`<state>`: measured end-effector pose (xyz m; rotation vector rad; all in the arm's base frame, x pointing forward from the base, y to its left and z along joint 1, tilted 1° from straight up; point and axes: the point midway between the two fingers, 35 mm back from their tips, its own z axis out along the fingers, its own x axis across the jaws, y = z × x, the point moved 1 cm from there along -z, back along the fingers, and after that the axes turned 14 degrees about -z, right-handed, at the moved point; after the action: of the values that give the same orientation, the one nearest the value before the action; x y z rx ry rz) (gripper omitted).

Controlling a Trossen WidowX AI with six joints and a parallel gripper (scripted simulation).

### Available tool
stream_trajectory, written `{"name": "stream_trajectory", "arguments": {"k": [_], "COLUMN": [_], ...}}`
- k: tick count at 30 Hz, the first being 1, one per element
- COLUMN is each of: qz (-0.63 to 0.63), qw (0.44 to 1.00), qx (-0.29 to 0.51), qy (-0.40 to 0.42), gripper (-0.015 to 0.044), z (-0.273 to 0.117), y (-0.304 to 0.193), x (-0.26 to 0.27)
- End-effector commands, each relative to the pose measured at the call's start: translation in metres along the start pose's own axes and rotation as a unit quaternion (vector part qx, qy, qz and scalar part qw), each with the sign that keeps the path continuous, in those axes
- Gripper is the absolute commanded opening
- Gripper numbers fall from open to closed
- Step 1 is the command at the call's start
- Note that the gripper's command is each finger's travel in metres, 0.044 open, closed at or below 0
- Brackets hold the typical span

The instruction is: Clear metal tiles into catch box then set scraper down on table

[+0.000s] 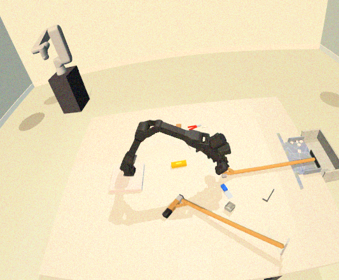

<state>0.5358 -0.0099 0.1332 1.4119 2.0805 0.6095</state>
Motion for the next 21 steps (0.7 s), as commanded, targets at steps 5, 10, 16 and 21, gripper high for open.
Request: {"name": "stream_trajectory", "arguments": {"k": [5, 10, 16, 21], "qz": [0.000, 0.000, 0.000, 0.000], "qw": [1.000, 1.000, 1.000, 1.000], "qx": [0.001, 0.001, 0.000, -0.002], "qy": [0.000, 0.000, 0.000, -0.001], "gripper": [0.0000, 0.0000, 0.0000, 0.0000], "z": [-0.0003, -0.0003, -0.0001, 0.0003], "y": [-0.0008, -0.0008, -0.0006, 0.0006], "x": [0.0002, 0.0002, 0.0001, -0.0005]}}
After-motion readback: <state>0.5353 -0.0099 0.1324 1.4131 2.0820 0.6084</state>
